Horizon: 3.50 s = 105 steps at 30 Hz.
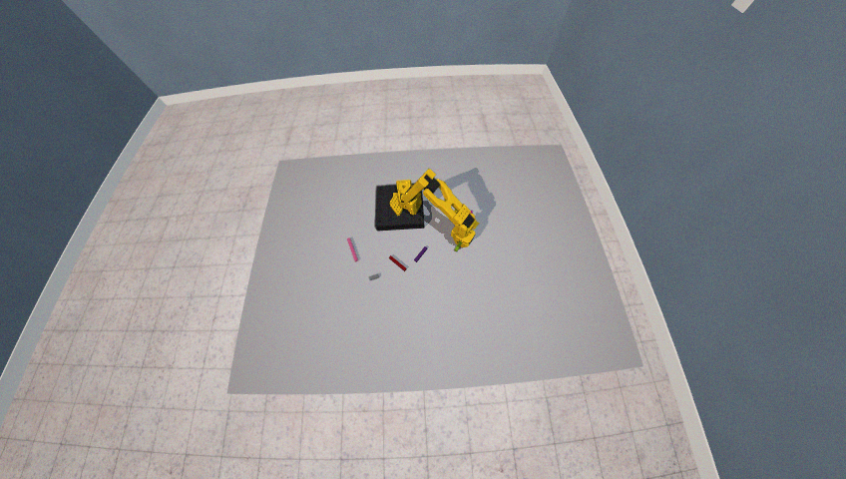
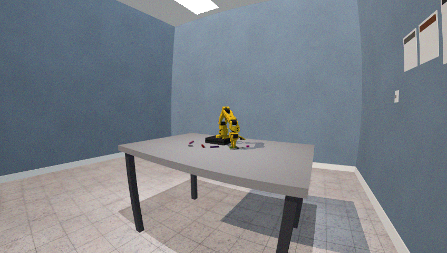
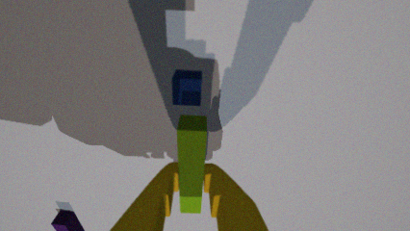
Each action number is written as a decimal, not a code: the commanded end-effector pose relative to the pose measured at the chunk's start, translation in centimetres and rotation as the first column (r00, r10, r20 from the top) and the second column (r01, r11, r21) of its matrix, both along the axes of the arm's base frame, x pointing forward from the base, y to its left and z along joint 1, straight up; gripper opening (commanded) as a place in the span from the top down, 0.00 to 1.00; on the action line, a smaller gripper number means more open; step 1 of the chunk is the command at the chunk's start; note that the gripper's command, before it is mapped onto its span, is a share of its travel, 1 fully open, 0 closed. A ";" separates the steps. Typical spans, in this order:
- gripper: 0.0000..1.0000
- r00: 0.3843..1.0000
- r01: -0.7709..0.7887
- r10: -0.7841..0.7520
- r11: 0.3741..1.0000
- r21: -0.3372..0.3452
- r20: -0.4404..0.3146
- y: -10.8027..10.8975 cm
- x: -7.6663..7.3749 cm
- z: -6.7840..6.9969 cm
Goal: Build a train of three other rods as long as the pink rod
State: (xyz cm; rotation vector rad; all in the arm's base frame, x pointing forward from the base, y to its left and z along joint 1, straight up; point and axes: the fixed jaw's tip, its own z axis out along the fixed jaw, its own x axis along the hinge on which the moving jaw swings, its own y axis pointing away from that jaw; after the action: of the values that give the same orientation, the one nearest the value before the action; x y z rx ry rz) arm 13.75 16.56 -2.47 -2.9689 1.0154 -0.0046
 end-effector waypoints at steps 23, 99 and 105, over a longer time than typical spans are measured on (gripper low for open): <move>1.00 1.000 0.002 -0.002 1.000 -0.010 -0.010 -0.1 0.0 -0.6; 1.00 1.000 0.003 -0.003 1.000 -0.016 -0.015 -0.3 -0.6 -1.1; 1.00 1.000 0.003 -0.003 1.000 -0.016 -0.015 -0.3 -0.6 -1.1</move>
State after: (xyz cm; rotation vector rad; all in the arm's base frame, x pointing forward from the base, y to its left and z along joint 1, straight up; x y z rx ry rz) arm 13.40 16.33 -3.37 -2.9822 1.0263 0.0045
